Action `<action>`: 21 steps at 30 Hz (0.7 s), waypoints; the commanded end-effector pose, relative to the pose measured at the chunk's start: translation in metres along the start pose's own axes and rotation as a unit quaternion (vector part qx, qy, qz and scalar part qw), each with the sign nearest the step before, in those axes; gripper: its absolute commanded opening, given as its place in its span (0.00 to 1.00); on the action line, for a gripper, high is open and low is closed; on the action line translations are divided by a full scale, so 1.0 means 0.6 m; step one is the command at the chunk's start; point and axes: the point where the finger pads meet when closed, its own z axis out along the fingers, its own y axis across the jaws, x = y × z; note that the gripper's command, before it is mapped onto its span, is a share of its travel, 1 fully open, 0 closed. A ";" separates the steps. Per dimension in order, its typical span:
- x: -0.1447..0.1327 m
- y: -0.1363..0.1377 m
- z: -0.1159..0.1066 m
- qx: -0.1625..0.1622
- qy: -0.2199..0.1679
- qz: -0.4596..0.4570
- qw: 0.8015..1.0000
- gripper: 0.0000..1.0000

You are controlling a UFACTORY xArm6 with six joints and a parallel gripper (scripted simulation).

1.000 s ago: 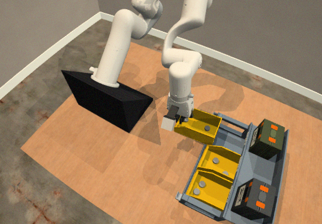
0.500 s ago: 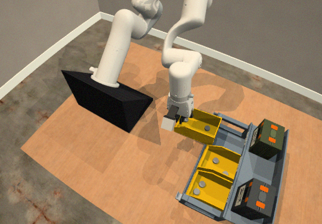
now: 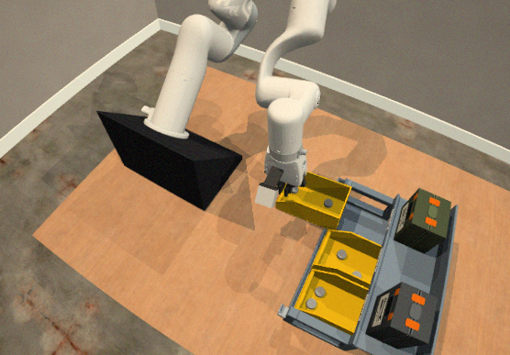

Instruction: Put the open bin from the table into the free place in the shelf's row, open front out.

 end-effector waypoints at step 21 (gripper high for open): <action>0.000 -0.005 -0.030 0.001 0.000 0.000 1.000 0.00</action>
